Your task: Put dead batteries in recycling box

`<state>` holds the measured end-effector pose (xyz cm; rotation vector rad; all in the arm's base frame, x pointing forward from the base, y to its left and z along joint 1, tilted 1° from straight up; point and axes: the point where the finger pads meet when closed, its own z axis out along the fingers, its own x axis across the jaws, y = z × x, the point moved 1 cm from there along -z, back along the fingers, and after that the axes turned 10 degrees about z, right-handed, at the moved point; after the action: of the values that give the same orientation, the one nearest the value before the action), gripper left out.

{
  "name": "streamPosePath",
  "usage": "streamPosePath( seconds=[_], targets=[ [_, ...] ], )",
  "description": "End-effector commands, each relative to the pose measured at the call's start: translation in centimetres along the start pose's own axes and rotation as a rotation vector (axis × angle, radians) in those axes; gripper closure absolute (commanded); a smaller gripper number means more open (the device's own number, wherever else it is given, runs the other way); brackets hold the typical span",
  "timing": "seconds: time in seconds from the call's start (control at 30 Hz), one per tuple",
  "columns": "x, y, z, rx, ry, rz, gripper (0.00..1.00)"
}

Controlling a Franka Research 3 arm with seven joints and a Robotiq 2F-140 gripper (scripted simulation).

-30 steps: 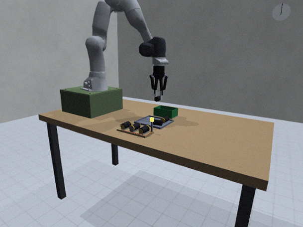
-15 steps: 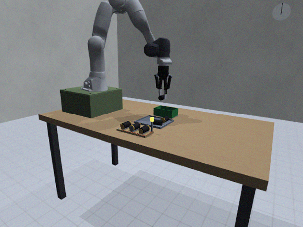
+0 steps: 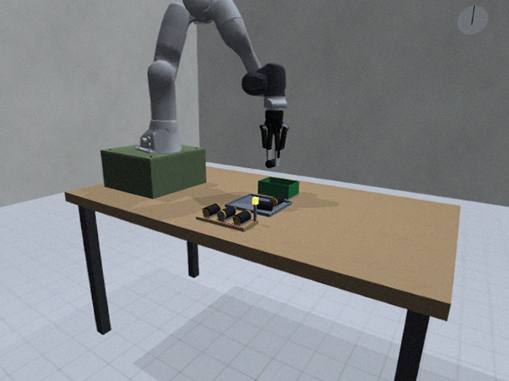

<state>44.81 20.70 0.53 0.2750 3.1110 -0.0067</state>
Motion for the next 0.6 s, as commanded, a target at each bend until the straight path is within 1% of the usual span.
streamPosePath(
  seconds=[0.0, 0.07, 0.1, 0.27, 0.4, 0.57],
  targets=[
    [-0.1, 0.1, -0.1, -0.001, 0.0, 0.033, 0.84],
    [-0.1, 0.1, 0.0, -0.001, 0.0, 0.033, 0.84],
    [-0.1, 0.1, 0.3, -0.001, 0.0, 0.033, 0.84],
    [-0.1, 0.1, 4.6, -0.001, 0.0, 0.033, 0.84],
    [-0.1, 0.1, 5.0, -0.001, 0.0, 0.033, 0.84],
    [-0.1, 0.1, 5.0, -0.001, 0.0, 0.033, 0.84]
  ],
)
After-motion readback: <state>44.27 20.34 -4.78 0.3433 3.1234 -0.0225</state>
